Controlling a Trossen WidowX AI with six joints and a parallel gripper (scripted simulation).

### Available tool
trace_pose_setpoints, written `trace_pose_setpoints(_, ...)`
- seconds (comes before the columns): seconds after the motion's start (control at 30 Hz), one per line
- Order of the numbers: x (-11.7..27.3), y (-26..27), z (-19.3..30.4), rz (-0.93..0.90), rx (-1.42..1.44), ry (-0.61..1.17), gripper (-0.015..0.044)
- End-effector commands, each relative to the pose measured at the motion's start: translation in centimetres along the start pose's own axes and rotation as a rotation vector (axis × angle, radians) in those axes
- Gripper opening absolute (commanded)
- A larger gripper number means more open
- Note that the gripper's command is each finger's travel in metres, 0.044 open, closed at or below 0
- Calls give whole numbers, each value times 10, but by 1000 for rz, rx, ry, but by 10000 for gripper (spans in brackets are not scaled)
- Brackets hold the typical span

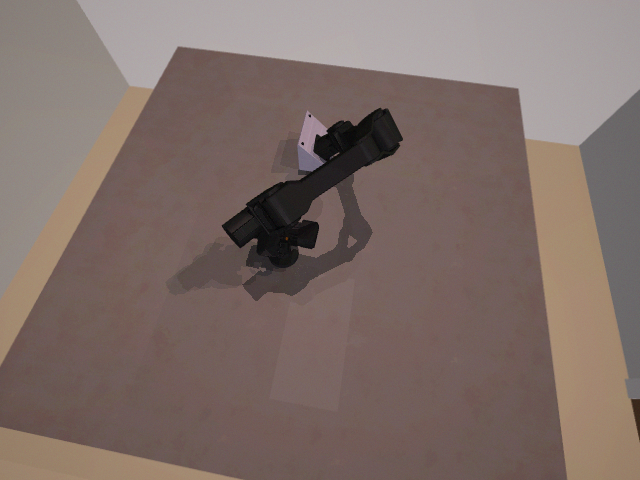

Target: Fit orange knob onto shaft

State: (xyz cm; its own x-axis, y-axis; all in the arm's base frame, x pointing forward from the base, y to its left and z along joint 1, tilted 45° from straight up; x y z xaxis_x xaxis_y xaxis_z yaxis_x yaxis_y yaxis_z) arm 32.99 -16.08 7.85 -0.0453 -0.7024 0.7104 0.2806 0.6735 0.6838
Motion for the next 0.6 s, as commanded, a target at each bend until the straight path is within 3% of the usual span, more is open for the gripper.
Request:
trace_pose_setpoints(0.0, 4, 0, -3, 4, 108, -11, 0)
trace_pose_setpoints(0.57, -1, 0, -7, 4, 109, -11, 0)
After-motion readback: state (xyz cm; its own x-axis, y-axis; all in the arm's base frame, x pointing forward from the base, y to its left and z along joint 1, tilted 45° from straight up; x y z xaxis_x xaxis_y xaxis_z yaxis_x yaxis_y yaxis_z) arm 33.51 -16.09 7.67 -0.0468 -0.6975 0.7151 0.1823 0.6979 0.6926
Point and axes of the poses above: the point midway between the two fingers, 35 mm back from their tips, its own x axis back along the fingers, its own y axis across the jaws, z = x × y, the point moved 10 cm from there along x, back along the fingers, and after that the axes turned 13 degrees about -x, right-handed, at the moved point
